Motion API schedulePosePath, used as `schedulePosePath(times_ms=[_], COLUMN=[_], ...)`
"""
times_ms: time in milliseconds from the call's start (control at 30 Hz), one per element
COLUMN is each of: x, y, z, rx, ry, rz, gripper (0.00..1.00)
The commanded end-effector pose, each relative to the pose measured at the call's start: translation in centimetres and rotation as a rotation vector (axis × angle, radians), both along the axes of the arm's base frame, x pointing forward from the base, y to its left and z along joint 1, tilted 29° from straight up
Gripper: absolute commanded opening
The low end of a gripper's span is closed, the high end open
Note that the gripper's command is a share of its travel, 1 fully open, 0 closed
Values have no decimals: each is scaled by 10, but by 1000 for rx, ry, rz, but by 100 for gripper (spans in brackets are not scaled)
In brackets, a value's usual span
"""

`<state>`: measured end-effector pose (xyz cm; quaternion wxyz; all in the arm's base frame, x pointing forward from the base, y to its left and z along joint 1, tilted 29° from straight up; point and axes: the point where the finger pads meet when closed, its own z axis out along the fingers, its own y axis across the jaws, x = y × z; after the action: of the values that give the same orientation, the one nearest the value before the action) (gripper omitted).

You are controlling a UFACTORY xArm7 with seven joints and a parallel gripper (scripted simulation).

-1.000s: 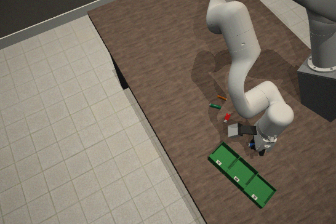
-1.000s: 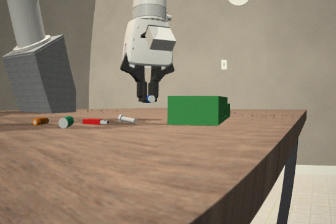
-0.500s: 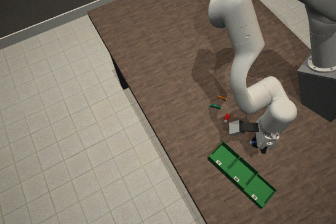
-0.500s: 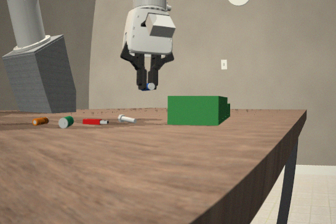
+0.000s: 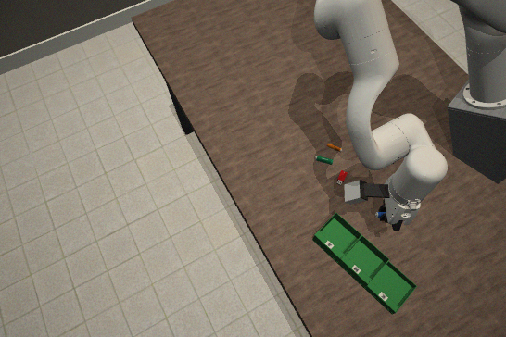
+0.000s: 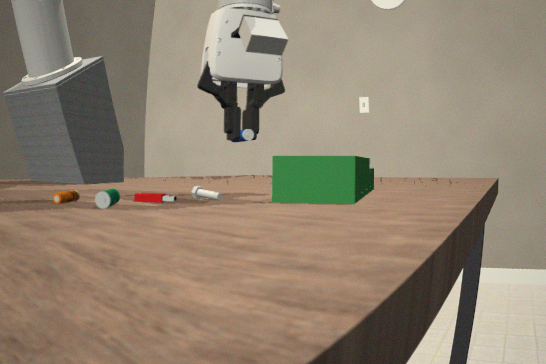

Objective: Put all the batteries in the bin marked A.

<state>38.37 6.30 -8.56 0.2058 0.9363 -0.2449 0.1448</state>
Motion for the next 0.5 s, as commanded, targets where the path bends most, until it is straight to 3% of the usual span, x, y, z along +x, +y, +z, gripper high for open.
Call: schedulePosePath(times_ms=[0,133,467], x=[21,32,90], y=[-1,-2,-9], z=[7,9,24], rx=[1,1,69], ry=[-4,-4,-179], rz=[0,0,-334], gripper=[0,0,0])
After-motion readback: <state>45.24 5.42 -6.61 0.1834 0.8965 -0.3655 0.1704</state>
